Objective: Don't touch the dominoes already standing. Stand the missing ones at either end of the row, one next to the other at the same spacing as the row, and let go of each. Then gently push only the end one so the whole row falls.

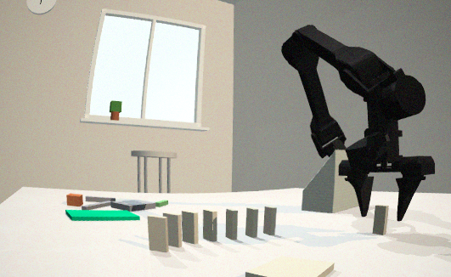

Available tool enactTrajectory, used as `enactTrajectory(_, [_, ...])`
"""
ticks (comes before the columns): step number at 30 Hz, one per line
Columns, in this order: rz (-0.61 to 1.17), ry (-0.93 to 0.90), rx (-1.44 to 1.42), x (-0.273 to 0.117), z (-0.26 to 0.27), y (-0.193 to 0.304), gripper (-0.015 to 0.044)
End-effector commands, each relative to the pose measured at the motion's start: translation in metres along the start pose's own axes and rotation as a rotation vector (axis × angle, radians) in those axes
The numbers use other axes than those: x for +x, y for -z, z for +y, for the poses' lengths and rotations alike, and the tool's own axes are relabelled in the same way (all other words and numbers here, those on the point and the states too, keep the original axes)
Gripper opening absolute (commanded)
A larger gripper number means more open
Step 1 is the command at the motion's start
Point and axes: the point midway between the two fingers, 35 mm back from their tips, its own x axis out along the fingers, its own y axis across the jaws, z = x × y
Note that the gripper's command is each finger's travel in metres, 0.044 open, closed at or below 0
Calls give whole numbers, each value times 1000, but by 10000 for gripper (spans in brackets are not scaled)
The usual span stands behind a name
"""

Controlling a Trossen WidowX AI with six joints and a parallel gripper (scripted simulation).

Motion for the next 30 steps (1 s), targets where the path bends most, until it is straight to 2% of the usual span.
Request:
enactTrajectory(1, [-1, 8, -7, 3, -1, 1, 309])
enactTrajectory(9, [-1, 8, -7, 3, -1, 1, 107])
enactTrajectory(19, [-1, 7, -7, 1, -1, 1, 107])
enactTrajectory(21, [0, 4, -7, -20, 3, -1, 107])
enactTrajectory(27, [4, 0, -6, -114, 4, 0, 107])
enactTrajectory(30, [5, 1, -5, -134, 1, 2, 107])
